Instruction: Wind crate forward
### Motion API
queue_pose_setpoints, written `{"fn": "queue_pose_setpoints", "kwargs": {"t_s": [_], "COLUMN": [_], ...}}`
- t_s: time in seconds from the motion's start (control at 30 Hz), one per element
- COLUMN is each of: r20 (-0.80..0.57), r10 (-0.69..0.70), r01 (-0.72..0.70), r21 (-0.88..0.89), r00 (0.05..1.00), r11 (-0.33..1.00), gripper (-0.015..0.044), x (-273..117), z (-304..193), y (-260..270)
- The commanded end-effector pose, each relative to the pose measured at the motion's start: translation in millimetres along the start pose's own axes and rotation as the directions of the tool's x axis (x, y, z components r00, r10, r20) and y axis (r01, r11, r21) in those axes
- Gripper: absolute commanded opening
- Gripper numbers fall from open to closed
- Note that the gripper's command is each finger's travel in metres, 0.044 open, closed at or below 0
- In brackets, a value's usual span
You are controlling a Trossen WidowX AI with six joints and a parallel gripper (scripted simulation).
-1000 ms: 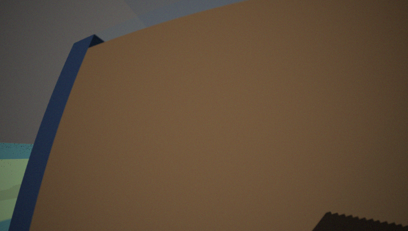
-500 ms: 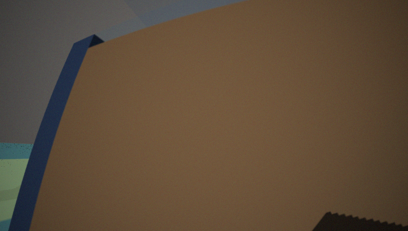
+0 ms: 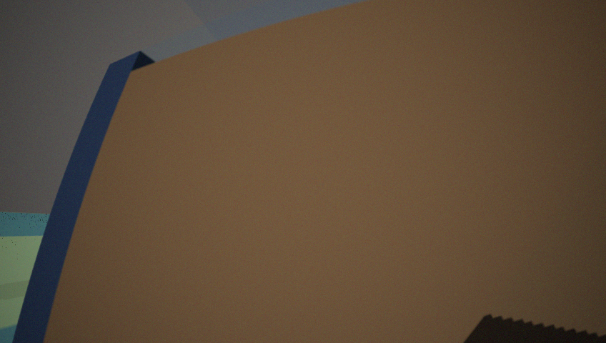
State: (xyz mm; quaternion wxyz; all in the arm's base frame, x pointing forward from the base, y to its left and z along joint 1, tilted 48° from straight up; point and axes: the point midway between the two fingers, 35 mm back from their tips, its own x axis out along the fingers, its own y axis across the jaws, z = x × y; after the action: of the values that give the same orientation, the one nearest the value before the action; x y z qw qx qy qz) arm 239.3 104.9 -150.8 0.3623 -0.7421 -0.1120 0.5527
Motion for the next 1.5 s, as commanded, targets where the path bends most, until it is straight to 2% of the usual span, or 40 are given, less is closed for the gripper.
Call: {"fn": "queue_pose_setpoints", "kwargs": {"t_s": [0.0, 0.7, 1.47], "r20": [0.002, 0.002, -0.002], "r10": [-0.022, -0.024, -0.023], "r01": [0.022, 0.024, 0.023], "r21": [-0.025, -0.028, -0.028], "r00": [1.000, 1.000, 1.000], "r11": [0.999, 0.999, 0.999], "gripper": [0.0000, 0.0000, 0.0000], "x": [4, 6, -2], "z": [-3, -3, -1], "y": [1, 25, 30]}}
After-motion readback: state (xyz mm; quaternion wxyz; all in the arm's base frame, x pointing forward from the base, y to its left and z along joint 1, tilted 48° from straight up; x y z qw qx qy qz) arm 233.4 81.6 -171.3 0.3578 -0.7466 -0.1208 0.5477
